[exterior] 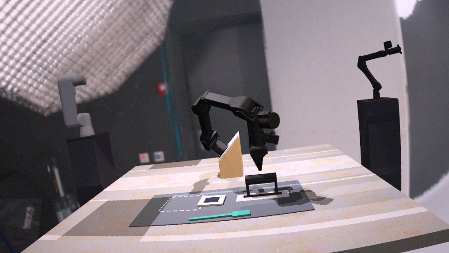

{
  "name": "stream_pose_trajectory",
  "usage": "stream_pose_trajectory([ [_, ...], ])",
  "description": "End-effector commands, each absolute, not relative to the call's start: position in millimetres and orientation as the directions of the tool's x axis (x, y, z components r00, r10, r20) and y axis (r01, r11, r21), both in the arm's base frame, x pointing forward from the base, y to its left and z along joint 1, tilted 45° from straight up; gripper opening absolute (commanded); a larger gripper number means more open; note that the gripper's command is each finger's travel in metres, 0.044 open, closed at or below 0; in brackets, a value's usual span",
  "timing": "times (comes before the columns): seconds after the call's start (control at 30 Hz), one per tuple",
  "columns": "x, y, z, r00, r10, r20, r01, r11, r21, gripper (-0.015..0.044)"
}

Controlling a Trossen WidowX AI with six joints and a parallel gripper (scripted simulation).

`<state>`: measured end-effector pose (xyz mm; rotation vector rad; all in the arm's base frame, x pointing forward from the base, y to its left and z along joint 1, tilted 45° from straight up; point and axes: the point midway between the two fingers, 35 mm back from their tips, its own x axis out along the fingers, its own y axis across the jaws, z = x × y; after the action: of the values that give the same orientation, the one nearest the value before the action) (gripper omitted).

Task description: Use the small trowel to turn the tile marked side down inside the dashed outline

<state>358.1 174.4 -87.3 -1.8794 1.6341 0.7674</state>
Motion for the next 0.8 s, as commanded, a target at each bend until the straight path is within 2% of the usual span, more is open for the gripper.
stream_pose_trajectory([
  [0.0,358.8,173.2,-85.8,0.101,-0.689,-0.717,-0.995,-0.085,-0.058,0.0270],
  [0.37,359.2,173.3,-85.9,0.101,-0.689,-0.718,-0.931,0.188,-0.312,0.0270],
  [0.77,359.6,173.3,-86.1,0.101,-0.689,-0.718,-0.711,0.455,-0.537,0.0270],
])
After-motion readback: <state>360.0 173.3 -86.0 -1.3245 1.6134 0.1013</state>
